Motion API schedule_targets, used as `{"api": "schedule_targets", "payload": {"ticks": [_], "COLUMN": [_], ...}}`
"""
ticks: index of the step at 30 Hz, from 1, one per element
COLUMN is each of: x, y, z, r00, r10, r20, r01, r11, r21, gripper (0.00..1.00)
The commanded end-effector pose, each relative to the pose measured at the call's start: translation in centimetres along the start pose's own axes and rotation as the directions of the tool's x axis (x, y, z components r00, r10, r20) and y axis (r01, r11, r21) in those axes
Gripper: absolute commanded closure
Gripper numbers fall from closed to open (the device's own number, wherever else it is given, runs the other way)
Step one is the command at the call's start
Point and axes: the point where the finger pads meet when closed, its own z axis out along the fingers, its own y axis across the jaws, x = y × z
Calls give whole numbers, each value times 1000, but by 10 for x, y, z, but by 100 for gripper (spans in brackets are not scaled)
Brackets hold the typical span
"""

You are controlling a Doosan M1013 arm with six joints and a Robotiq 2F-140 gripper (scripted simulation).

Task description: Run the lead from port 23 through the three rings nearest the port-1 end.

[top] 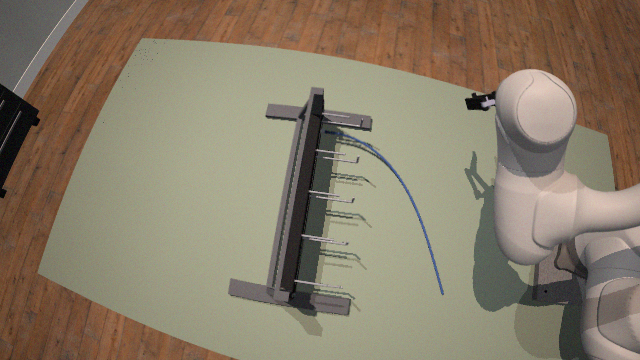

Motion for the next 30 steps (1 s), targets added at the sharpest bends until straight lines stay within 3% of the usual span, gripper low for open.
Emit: {"api": "schedule_targets", "payload": {"ticks": [1, 6, 8, 9, 16, 23, 25, 26, 30], "x": [0, 0, 0, -1, -4, -9, -9, -12, -16], "y": [9, 22, 22, 30, 48, 68, 68, 76, 86], "z": [-9, -23, -23, -31, -53, -81, -81, -94, -109], "r00": [986, 926, 926, 870, 697, 444, 444, 328, 183], "r10": [156, 356, 356, 461, 665, 824, 824, 868, 902], "r20": [-52, -129, -129, -174, -269, -351, -351, -374, -390], "r01": [-158, -362, -362, -470, -683, -847, -847, -889, -919], "r11": [987, 932, 932, 882, 730, 514, 514, 417, 299], "r21": [-20, -25, -25, -16, 35, 136, 136, 189, 259], "gripper": [0, 0, 0, 0, 0, 0, 0, 0, 0]}}
